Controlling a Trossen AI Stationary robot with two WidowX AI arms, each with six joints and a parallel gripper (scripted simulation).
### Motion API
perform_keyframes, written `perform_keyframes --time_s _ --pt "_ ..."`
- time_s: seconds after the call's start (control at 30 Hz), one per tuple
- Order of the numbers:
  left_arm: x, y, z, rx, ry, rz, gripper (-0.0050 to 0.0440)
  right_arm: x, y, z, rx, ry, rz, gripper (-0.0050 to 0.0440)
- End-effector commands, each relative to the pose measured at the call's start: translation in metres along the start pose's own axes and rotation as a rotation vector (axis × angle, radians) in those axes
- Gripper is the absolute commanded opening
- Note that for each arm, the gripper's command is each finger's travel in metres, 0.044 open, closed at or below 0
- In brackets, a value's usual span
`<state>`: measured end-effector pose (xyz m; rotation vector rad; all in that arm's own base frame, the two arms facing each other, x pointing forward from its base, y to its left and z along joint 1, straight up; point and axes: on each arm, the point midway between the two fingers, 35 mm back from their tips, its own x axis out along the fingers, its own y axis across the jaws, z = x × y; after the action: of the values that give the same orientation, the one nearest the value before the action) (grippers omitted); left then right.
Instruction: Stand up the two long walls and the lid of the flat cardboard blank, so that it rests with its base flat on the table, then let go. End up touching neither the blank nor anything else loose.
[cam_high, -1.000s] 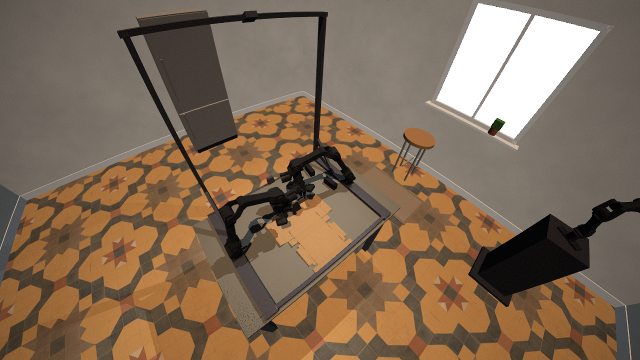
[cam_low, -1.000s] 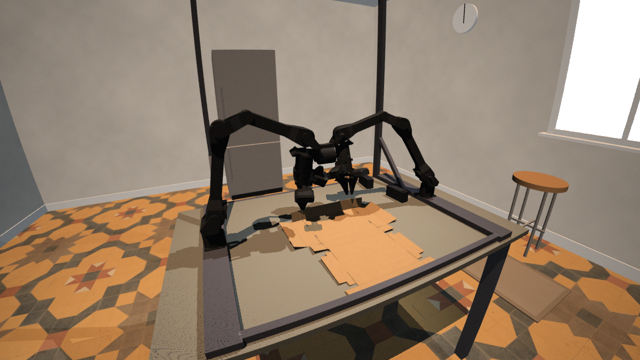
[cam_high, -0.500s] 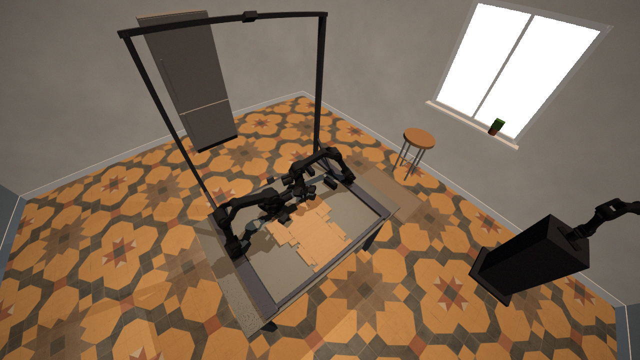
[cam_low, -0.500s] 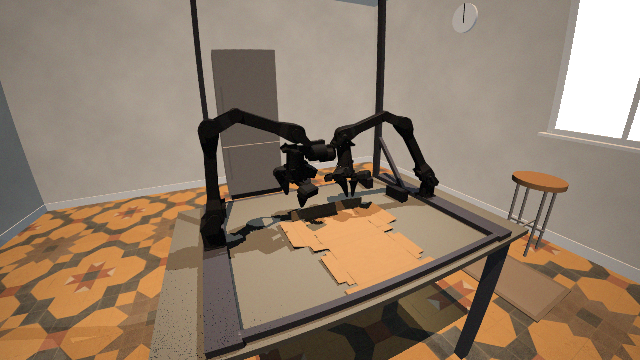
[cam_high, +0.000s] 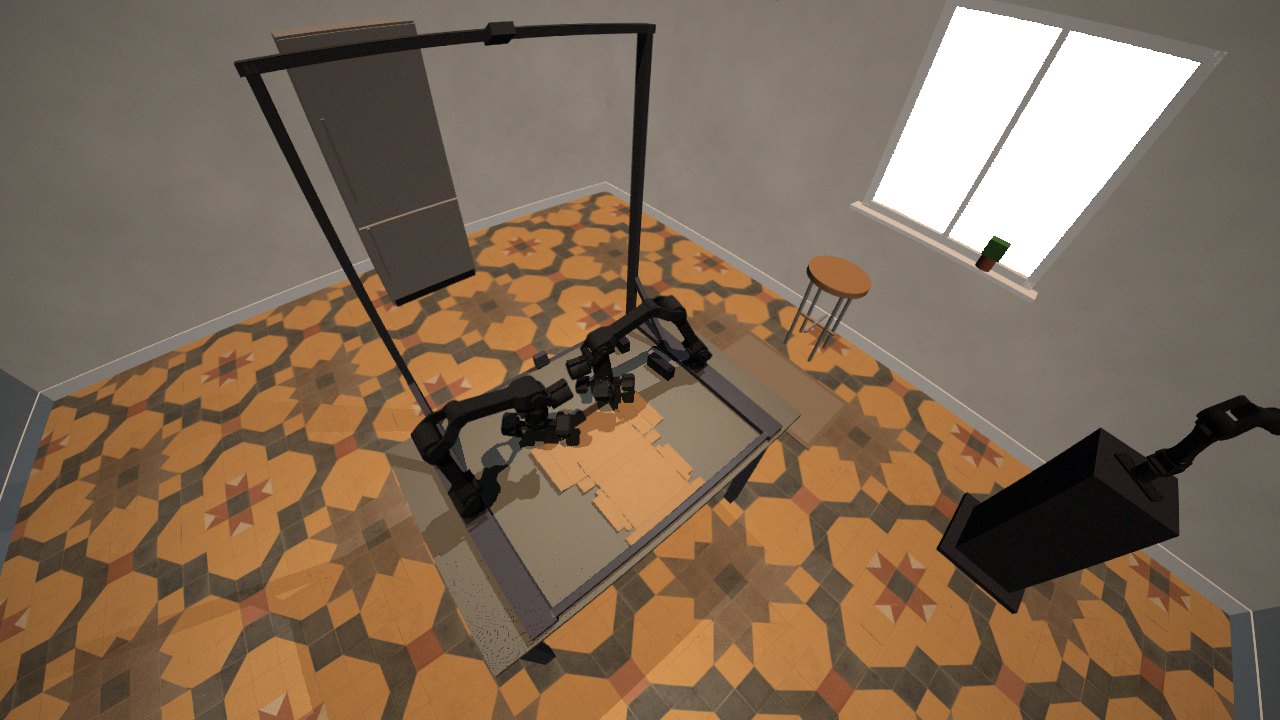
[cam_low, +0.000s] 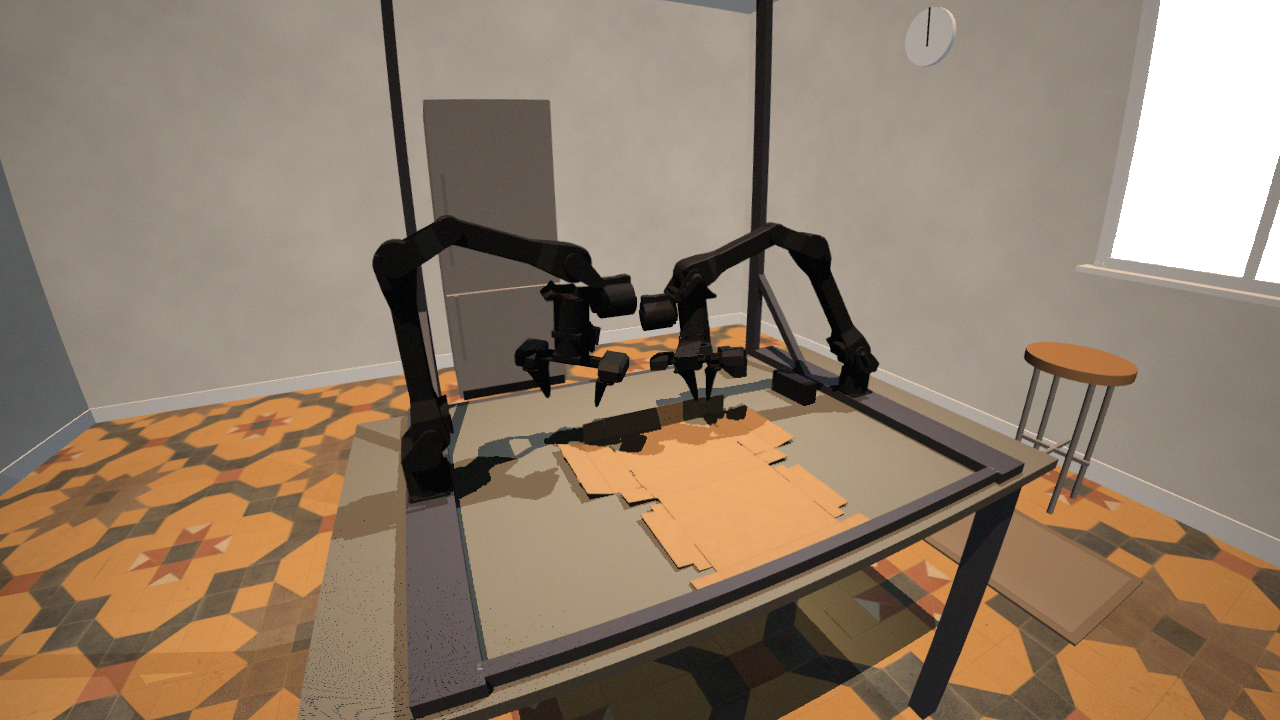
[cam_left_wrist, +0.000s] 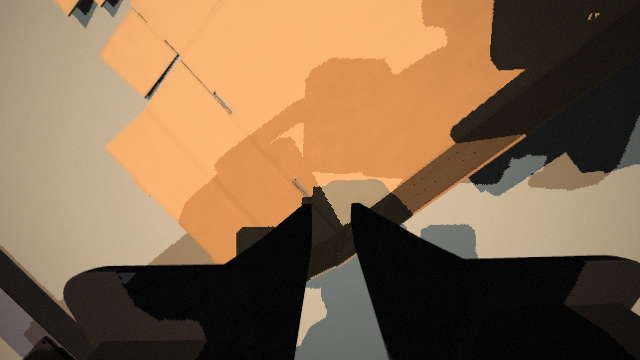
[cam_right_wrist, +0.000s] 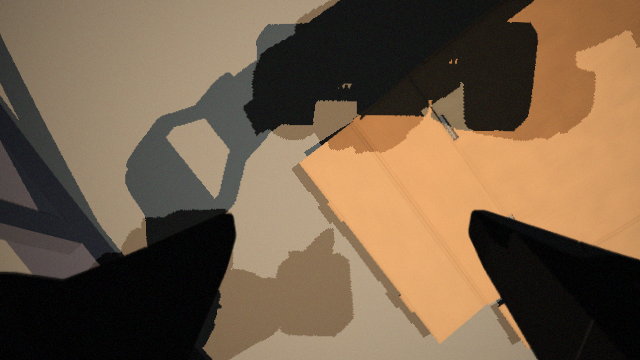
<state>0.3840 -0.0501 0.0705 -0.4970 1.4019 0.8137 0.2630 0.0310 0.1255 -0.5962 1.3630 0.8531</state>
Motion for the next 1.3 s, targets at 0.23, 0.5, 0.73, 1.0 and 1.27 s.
perform_keyframes --time_s 0.23,0.5,0.73,1.0,1.27 --pt "0.003 0.008 0.012 -0.168 0.035 -0.045 0.0098 -0.008 0.022 -0.014 -0.501 0.031 -0.027 0.0438" --pt "0.008 0.012 0.021 -0.281 0.062 -0.062 0.0098 -0.009 0.035 -0.024 -0.838 0.064 -0.026 0.0438" --pt "0.012 0.016 0.027 -0.370 0.084 -0.076 0.0098 -0.009 0.046 -0.033 -1.105 0.093 -0.019 0.0438" --pt "0.018 0.022 0.035 -0.482 0.112 -0.091 0.0098 -0.009 0.058 -0.044 -1.440 0.129 -0.001 0.0438" --pt "0.022 0.027 0.043 -0.584 0.138 -0.105 0.0098 -0.008 0.068 -0.054 -1.745 0.162 0.025 0.0438"
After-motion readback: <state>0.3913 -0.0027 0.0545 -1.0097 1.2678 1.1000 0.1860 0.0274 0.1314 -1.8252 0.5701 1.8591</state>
